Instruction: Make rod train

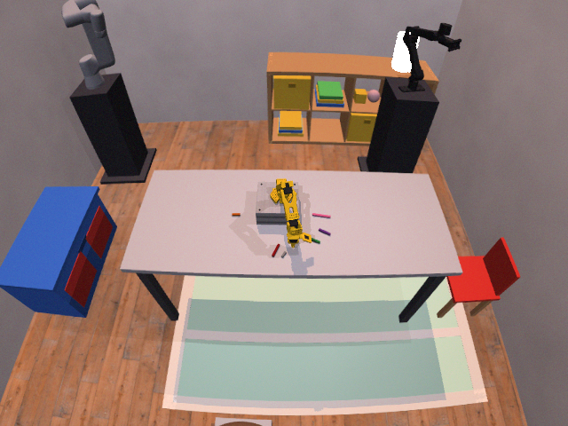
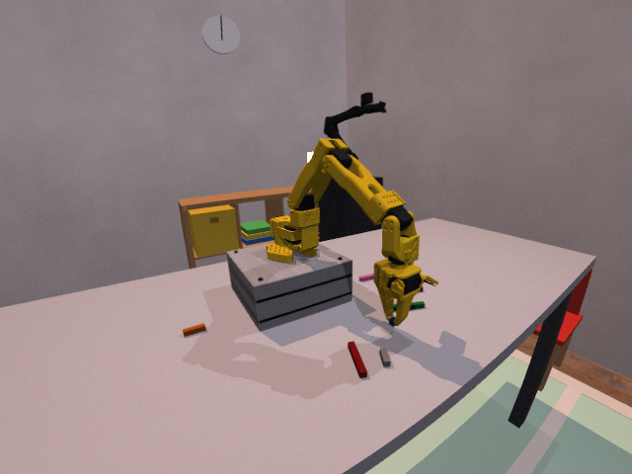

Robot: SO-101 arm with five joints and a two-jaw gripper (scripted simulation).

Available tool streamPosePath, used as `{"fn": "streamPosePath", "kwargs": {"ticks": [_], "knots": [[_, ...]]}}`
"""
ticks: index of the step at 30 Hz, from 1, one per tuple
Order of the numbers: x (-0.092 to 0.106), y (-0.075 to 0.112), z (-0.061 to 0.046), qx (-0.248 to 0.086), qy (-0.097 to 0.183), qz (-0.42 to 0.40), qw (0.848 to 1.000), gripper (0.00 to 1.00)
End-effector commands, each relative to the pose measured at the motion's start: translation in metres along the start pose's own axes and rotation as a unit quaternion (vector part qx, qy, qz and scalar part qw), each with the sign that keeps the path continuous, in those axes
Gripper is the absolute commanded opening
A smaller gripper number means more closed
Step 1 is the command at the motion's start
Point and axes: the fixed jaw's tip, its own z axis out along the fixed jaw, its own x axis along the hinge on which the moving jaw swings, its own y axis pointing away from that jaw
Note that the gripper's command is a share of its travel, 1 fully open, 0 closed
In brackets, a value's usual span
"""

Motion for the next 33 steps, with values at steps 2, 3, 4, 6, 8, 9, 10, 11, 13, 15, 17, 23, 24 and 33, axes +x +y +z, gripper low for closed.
{"fn": "streamPosePath", "kwargs": {"ticks": [2, 3, 4, 6, 8, 9, 10, 11, 13, 15, 17, 23, 24, 33], "knots": [[0.032, -0.008, 0.002, -0.012, 0.002, -0.002, 1.0, 0.0], [0.042, -0.009, 0.002, -0.012, 0.002, -0.001, 1.0, 0.0], [0.052, -0.009, 0.002, -0.011, 0.002, 0.001, 1.0, 0.0], [0.07, -0.009, 0.002, -0.011, 0.002, 0.003, 1.0, 0.0], [0.089, -0.008, 0.002, -0.011, 0.003, 0.005, 1.0, 0.0], [0.097, -0.006, 0.002, -0.011, 0.003, 0.006, 1.0, 0.0], [0.106, -0.005, 0.002, -0.011, 0.003, 0.007, 1.0, 0.0], [0.114, -0.003, 0.002, -0.011, 0.003, 0.008, 1.0, 0.0], [0.13, 0.001, 0.002, -0.011, 0.004, 0.01, 1.0, 0.0], [0.145, 0.006, 0.002, -0.01, 0.004, 0.011, 1.0, 0.0], [0.145, 0.006, 0.002, -0.01, 0.004, 0.011, 1.0, 0.0], [0.18, 0.022, 0.002, -0.01, 0.005, 0.016, 1.0, 0.0], [0.185, 0.025, 0.002, -0.01, 0.006, 0.016, 1.0, 0.0], [0.21, 0.042, 0.002, -0.01, 0.007, 0.02, 1.0, 0.0]]}}
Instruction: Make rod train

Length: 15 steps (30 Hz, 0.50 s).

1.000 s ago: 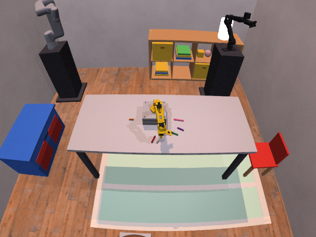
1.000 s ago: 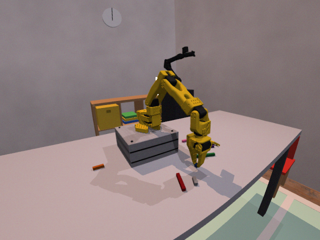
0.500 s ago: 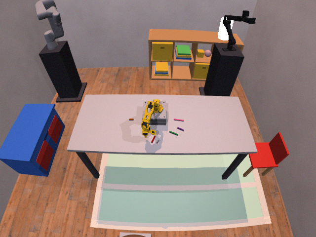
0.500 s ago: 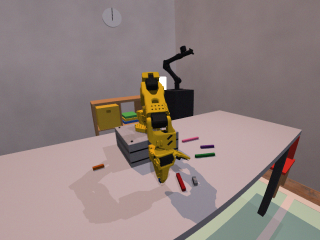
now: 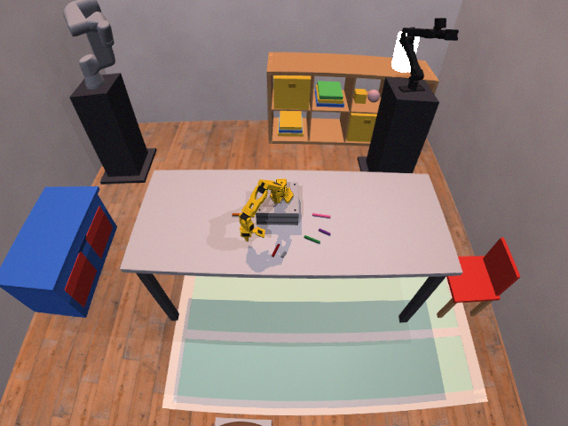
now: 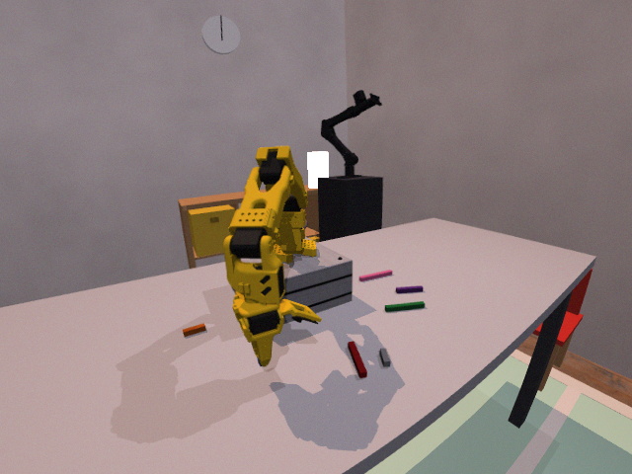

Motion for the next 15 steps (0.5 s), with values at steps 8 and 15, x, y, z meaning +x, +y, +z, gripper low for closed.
{"fn": "streamPosePath", "kwargs": {"ticks": [8, 15], "knots": [[0.013, 0.011, 0.002, -0.007, -0.005, 0.001, 1.0, 0.0], [0.014, 0.017, 0.001, -0.015, -0.013, 0.001, 1.0, 0.0]]}}
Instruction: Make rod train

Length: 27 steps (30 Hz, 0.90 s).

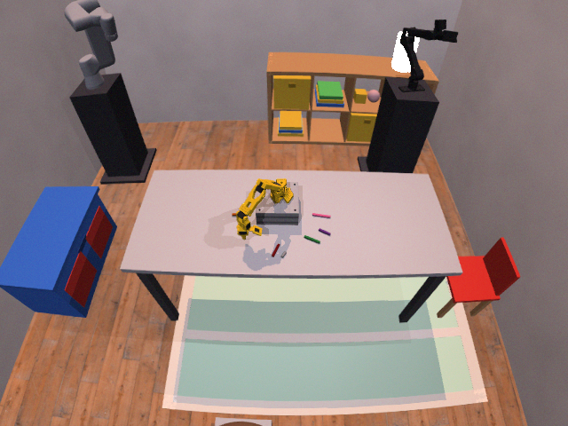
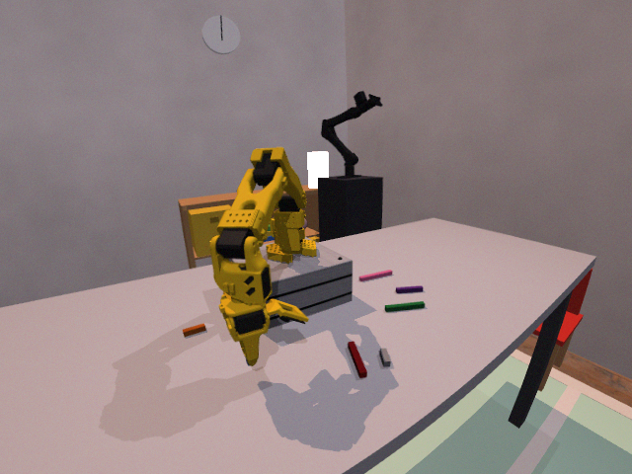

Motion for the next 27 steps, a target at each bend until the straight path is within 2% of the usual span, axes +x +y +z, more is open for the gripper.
{"fn": "streamPosePath", "kwargs": {"ticks": [1, 21, 27], "knots": [[0.0003, 0.0071, 0.001, -0.013, -0.012, 0.001, 1.0, 0.0], [0.0003, 0.0071, 0.0011, -0.013, -0.012, 0.001, 1.0, 0.0], [0.0004, 0.007, 0.0042, -0.013, -0.012, 0.001, 1.0, 0.0]]}}
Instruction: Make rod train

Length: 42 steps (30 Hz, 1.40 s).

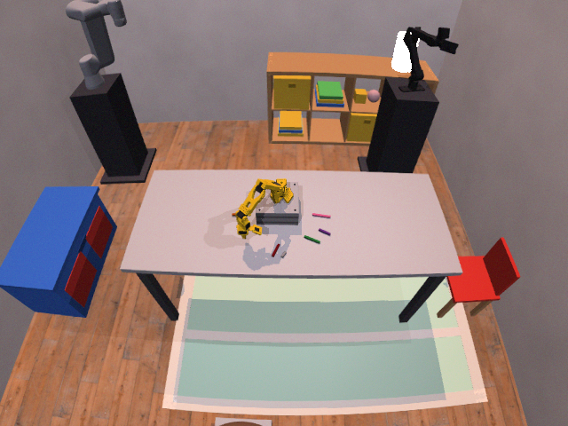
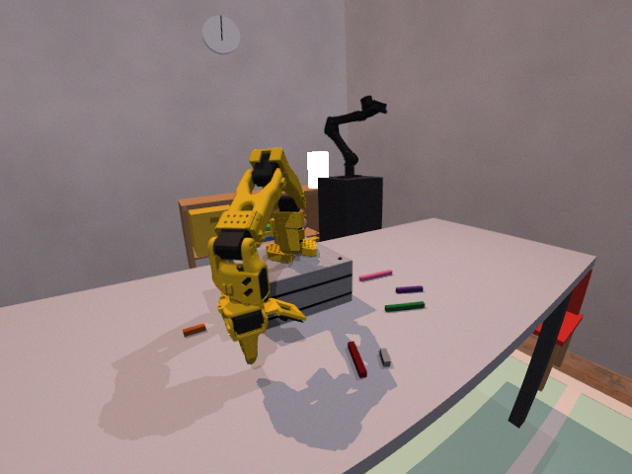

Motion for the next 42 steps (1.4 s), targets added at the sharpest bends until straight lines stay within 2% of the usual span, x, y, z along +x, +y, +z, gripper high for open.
{"fn": "streamPosePath", "kwargs": {"ticks": [1, 18, 42], "knots": [[0.001, 0.002, 0.004, -0.002, -0.003, 0.0, 1.0, 0.0], [0.001, 0.002, 0.019, -0.002, -0.003, 0.0, 1.0, 0.0], [0.003, -0.001, 0.02, 0.006, 0.004, 0.001, 1.0, 0.0]]}}
